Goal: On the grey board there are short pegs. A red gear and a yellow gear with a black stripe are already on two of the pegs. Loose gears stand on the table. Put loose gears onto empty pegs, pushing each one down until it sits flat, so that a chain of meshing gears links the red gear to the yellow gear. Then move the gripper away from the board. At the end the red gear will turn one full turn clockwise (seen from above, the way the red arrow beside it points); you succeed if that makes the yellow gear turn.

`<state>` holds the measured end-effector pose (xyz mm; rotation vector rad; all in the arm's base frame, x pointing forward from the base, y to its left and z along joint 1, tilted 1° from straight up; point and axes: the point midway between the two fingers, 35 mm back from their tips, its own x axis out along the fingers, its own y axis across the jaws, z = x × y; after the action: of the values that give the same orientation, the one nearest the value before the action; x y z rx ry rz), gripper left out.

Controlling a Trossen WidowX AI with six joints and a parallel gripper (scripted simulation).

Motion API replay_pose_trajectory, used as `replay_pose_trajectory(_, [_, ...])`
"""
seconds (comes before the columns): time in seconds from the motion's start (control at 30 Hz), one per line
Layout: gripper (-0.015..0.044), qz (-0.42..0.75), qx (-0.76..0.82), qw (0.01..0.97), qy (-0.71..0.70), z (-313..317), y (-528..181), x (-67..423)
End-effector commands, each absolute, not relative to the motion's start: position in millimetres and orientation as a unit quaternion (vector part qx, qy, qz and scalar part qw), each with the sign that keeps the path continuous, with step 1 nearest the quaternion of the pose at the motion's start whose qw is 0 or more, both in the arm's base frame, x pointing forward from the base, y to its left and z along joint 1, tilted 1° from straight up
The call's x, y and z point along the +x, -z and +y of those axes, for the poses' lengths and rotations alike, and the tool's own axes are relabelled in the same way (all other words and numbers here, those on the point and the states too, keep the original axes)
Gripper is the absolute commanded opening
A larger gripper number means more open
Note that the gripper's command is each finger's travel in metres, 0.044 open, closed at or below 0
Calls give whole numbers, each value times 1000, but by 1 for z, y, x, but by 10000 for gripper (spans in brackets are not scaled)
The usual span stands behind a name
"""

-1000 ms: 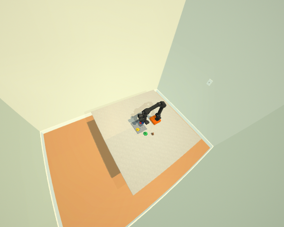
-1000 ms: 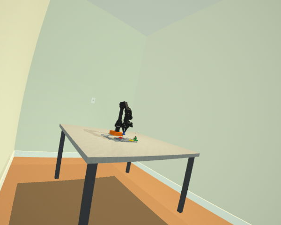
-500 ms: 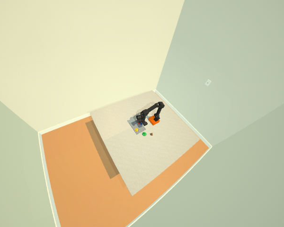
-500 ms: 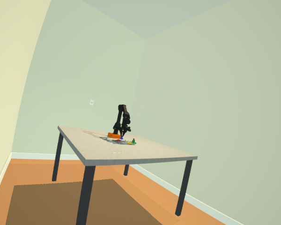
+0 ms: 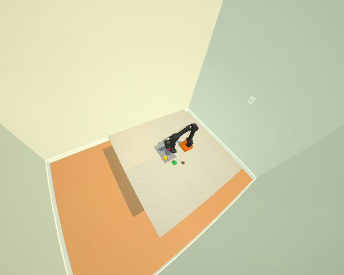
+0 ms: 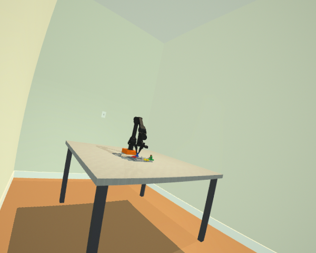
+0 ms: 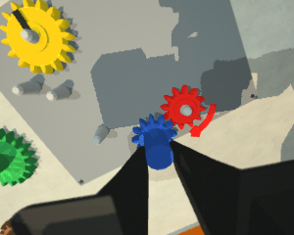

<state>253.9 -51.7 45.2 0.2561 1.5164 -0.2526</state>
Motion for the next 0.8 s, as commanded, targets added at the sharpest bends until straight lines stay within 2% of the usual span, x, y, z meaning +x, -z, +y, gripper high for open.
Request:
replay_pose_trajectory(0.0, [0,685,112,711,109,-51,-44,254])
replay_pose_trajectory(0.57, [0,693,-41,719,-39,-51,-41,253])
replay_pose_trajectory(0.77, [0,692,-49,719,-46,-51,-41,254])
